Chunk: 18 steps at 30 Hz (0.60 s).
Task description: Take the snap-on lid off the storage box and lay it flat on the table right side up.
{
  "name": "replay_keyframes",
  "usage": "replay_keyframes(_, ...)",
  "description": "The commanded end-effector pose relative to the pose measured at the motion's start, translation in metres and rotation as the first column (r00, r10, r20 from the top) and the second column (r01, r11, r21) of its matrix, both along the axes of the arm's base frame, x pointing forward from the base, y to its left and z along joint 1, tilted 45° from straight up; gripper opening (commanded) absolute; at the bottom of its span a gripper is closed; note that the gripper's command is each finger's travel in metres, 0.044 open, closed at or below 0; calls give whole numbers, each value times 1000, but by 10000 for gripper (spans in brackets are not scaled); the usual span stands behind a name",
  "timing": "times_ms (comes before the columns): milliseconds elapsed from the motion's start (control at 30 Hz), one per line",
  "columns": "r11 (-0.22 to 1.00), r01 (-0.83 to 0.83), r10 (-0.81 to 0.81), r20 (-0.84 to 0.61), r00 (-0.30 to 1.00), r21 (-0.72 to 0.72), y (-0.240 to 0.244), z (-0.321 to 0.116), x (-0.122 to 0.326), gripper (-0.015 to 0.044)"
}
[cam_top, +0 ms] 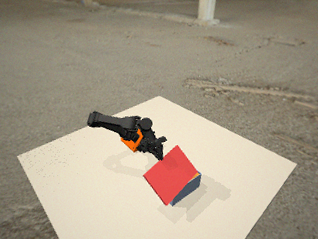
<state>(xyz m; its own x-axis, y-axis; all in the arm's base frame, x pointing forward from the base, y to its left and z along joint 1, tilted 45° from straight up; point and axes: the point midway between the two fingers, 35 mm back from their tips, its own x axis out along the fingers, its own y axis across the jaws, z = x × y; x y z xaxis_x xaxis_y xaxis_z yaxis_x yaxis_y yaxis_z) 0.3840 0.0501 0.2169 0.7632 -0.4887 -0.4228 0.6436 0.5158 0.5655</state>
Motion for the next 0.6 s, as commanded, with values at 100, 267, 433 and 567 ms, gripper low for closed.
replay_keyframes(100, 1000, -8, 8, 6, 1000, 5, -9, 13, -3, 0)
replay_keyframes(267, 1000, -8, 8, 6, 1000, 5, -16, 20, -4, 0)
replay_keyframes(433, 1000, -8, 8, 6, 1000, 5, -23, 27, -6, 0)
replay_keyframes(567, 1000, -8, 8, 6, 1000, 4, -28, 32, -7, 0)
